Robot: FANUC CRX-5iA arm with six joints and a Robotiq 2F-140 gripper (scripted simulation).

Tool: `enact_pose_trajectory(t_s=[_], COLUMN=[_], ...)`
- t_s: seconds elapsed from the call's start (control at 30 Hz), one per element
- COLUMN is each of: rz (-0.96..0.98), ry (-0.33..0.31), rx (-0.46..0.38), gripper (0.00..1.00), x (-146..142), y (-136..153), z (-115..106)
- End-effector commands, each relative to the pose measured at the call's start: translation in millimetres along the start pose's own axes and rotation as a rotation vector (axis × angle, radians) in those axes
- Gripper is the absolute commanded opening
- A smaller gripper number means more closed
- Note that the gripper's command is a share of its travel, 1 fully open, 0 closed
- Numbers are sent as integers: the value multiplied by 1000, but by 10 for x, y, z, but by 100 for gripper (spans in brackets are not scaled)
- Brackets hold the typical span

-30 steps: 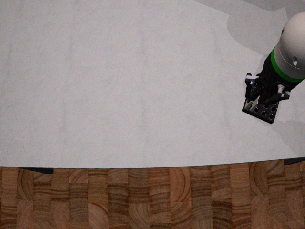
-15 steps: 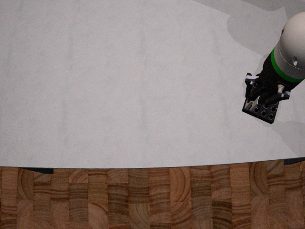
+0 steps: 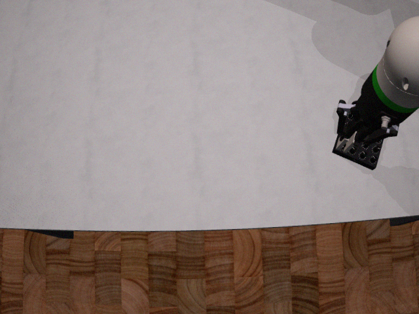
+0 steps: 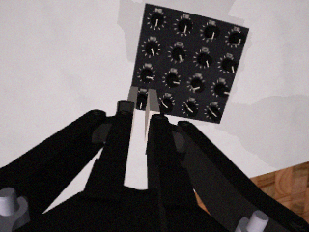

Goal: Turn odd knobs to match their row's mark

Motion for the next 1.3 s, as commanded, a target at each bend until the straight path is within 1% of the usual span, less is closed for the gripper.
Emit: enact_pose_trajectory(t_s=[0.0,0.3,0.7,1.2,1.27], rz=[4,33,129,403,403], ry=[0,0,0,0,0], rx=[0,0,0,0,0], gripper=[5,5,5,5,5], x=[0,0,0,0,0], y=[2,2,2,2,2], z=[-1,-1,-1,-1,-1])
Point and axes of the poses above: the point where the finger pads meet when closed, its own z axis out along the fingers, its own x axis across the jaws, y = z × x, the point moved 2 cm from there along -z, back along the fingers, and after that the axes turned 12 degrees about -z, right-handed, at the moved point
